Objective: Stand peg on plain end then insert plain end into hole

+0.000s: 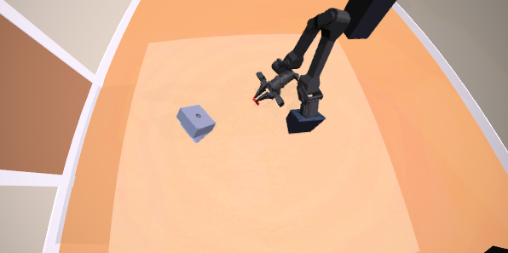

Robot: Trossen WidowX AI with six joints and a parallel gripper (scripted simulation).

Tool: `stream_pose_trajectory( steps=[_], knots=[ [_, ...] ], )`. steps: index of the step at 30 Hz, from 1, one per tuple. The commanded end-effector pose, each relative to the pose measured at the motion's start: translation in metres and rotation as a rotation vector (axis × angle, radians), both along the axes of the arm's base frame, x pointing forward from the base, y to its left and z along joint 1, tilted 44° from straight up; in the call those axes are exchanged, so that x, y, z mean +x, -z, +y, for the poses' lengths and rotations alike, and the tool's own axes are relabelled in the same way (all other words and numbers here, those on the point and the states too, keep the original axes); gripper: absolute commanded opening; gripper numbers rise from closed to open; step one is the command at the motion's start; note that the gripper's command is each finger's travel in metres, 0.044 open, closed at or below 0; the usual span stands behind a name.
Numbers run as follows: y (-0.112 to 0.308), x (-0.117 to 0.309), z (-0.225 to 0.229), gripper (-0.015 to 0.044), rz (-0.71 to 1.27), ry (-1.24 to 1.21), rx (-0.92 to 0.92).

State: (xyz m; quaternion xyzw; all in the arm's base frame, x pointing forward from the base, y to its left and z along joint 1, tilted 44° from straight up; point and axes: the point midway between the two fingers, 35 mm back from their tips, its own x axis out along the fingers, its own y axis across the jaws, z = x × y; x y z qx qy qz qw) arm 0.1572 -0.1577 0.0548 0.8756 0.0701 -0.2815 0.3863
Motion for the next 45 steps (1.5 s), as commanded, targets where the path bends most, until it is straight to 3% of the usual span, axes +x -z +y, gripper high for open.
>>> stream_pose_trajectory(
  steps=[1, 45],
  knots=[
    [0.000, -0.002, -0.001, 0.0049, -0.023, -0.019, 0.015],
    [0.000, -0.013, -0.007, 0.0049, -0.082, -0.073, 0.039]
  ],
)
